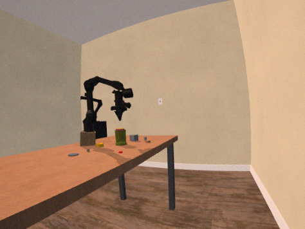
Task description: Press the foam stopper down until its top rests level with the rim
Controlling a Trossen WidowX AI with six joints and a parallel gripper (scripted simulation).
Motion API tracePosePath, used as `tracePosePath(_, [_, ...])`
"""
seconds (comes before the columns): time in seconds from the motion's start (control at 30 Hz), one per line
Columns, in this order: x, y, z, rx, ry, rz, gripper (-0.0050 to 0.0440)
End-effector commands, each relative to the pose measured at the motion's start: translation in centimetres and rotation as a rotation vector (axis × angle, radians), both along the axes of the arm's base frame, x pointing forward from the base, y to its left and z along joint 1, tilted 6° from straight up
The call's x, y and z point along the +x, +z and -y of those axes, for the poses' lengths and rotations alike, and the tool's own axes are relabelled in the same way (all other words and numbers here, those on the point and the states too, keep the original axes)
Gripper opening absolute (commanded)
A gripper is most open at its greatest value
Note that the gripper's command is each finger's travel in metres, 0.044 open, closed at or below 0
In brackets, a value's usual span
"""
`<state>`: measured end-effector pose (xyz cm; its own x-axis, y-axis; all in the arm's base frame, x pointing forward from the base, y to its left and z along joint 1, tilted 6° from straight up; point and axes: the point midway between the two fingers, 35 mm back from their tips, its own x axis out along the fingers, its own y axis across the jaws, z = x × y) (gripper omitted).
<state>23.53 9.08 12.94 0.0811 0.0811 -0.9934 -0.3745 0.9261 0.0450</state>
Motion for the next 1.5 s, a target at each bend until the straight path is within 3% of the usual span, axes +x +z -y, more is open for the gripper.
tracePosePath(0.0, [0.2, -2.5, -0.2, 0.0, 0.001, 0.004, 0.0])
tracePosePath(0.63, [0.4, -5.0, -0.4, 0.0, 0.002, 0.004, 0.0])
tracePosePath(1.47, [0.3, -5.1, -0.4, -0.001, 0.002, 0.003, 0.0])
